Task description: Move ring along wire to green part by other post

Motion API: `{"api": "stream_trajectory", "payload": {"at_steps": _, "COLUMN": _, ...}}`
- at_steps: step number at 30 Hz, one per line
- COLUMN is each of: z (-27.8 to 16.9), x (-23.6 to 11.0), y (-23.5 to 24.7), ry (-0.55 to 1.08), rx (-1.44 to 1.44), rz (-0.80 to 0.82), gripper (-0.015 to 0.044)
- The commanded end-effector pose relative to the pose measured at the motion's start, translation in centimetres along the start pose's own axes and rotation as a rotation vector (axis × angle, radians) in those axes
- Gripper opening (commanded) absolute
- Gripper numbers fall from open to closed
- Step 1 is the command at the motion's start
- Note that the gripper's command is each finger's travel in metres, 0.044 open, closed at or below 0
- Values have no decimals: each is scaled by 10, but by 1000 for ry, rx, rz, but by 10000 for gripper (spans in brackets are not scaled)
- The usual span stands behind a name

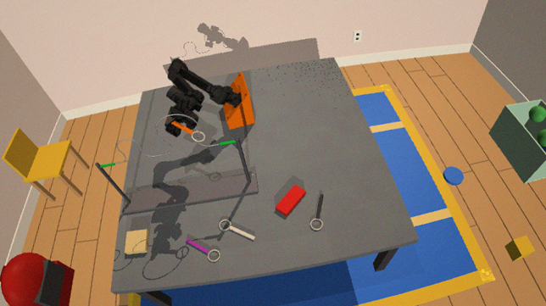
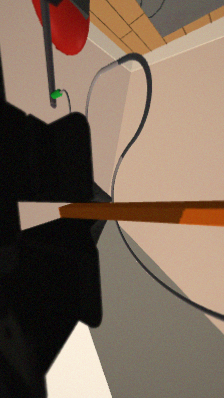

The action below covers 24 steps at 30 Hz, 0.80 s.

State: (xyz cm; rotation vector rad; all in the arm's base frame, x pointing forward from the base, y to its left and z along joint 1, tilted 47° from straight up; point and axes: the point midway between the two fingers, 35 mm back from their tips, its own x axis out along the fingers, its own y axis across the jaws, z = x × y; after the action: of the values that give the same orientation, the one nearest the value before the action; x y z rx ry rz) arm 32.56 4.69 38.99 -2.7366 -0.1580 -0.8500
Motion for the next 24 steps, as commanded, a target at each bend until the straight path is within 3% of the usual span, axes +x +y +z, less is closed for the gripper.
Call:
{"api": "stream_trajectory", "payload": {"at_steps": 1, "z": -1, "x": -1, "y": 7, "ry": 5, "rx": 28, "rz": 10, "gripper": -150}}
{"api": "stream_trajectory", "payload": {"at_steps": 24, "z": 13, "x": -17, "y": 73, "ry": 56, "rx": 412, "rz": 222, "gripper": -150}}
